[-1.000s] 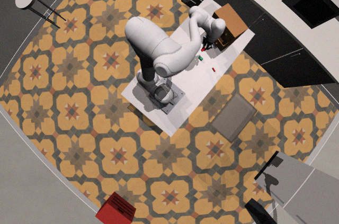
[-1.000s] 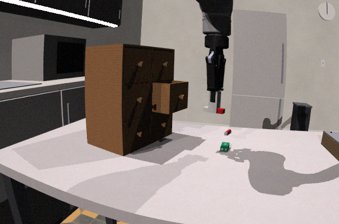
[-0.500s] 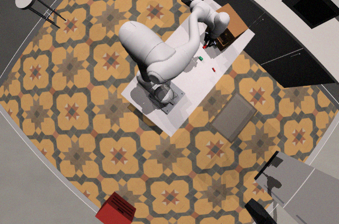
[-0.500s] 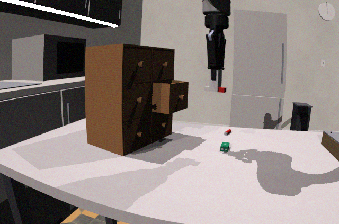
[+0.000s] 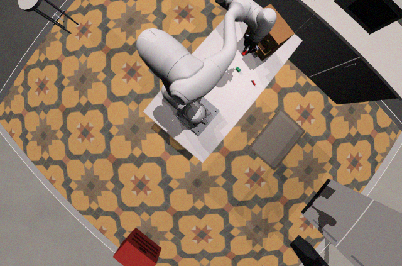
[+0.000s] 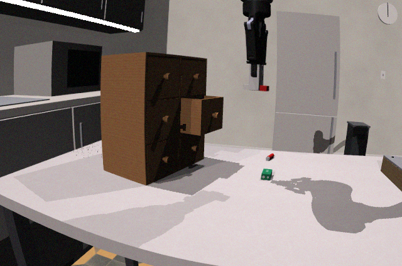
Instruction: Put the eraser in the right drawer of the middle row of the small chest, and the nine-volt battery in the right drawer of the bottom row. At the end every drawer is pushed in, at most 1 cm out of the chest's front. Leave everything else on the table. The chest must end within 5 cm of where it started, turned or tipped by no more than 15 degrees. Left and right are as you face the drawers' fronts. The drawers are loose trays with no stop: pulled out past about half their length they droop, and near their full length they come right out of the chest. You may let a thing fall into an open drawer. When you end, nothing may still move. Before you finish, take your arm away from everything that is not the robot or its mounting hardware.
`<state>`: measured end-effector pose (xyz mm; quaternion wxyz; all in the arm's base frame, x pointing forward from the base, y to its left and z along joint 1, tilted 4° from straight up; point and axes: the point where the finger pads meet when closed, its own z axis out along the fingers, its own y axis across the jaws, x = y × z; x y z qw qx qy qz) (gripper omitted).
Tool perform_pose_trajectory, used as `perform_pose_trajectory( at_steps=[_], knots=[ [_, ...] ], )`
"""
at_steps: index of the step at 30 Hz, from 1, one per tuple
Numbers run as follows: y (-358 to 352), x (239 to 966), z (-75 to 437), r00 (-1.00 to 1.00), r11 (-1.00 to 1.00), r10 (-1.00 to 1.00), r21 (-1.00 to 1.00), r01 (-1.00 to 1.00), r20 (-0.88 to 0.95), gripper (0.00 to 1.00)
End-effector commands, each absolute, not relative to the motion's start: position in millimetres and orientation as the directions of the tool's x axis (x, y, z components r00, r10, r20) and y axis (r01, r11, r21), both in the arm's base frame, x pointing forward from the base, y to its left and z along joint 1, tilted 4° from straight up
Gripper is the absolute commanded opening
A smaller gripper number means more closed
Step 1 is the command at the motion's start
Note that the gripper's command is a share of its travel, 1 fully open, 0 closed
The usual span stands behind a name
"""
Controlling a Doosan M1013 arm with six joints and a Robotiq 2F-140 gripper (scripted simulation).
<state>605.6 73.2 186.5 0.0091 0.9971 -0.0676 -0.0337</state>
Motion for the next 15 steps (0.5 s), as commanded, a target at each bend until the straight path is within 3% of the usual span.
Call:
perform_pose_trajectory(
  at_steps=[1, 15],
  knots=[
    [73.2, 605.8, 190.1, 0.989, -0.991, -0.135, 0.023, -0.134, -0.066, 0.11],
    [73.3, 605.8, 191.7, 0.989, -0.991, -0.135, 0.023, -0.134, -0.059, 0.11]
  ],
)
